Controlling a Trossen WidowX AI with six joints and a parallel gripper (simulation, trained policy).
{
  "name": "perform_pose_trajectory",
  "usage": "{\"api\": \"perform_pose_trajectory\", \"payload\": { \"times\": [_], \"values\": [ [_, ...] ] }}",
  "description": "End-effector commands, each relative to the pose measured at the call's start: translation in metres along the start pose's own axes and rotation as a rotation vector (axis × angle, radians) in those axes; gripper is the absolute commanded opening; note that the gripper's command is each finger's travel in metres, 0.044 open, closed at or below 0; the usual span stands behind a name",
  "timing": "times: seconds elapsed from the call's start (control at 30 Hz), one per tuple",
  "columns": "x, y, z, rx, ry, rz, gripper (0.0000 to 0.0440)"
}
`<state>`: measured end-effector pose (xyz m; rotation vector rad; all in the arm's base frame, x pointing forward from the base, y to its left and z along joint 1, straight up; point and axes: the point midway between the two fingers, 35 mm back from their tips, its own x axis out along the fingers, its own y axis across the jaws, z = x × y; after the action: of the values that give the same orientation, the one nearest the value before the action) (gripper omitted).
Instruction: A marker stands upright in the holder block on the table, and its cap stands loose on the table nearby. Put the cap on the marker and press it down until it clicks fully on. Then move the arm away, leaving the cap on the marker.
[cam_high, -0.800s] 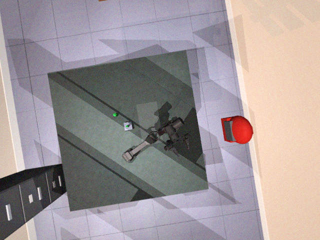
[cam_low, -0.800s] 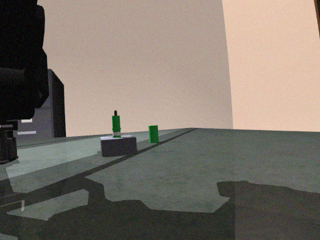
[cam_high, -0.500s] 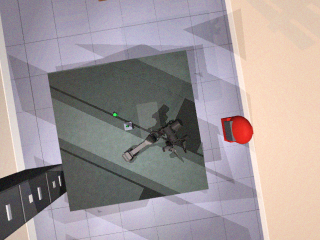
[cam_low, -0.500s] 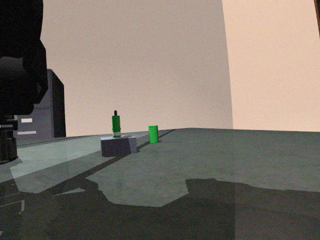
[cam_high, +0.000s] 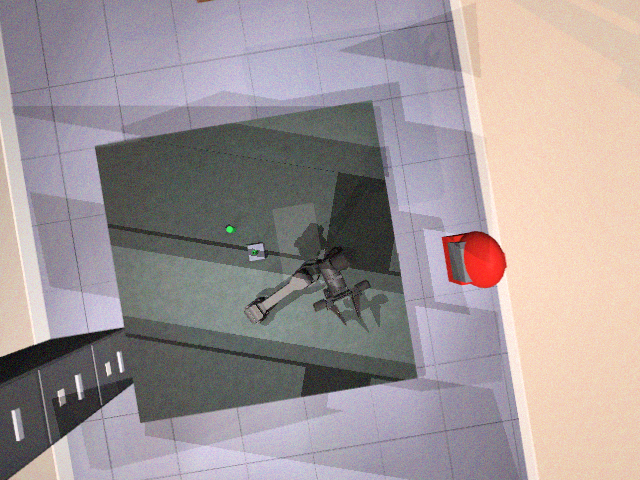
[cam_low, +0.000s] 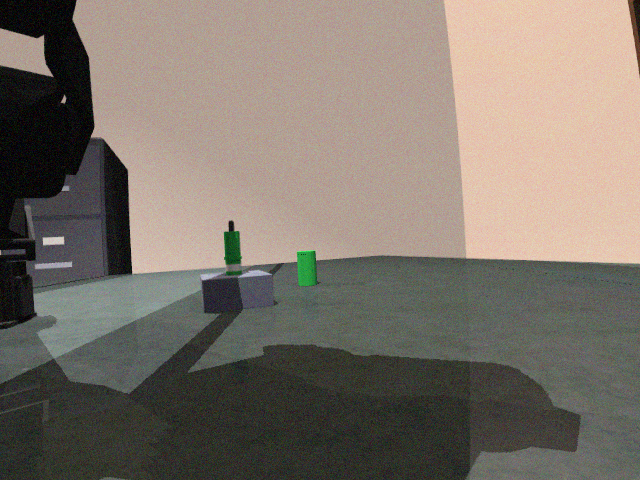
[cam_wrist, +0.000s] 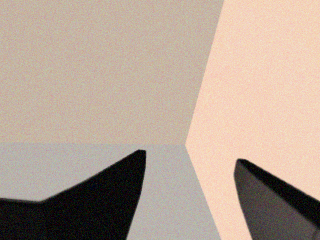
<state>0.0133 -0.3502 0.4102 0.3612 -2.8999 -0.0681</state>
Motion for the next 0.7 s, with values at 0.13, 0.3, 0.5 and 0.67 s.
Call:
{"api": "perform_pose_trajectory", "payload": {
  "times": [0.13, 0.3, 0.5, 0.67],
  "values": [
    [0.007, 0.031, -0.007, 0.096, -0.016, 0.052, 0.0234],
    [0.011, 0.048, -0.01, 0.148, -0.029, 0.082, 0.0243],
    [0.016, 0.068, -0.013, 0.208, -0.045, 0.119, 0.0254],
    [0.02, 0.085, -0.014, 0.257, -0.06, 0.15, 0.0262]
  ]
}}
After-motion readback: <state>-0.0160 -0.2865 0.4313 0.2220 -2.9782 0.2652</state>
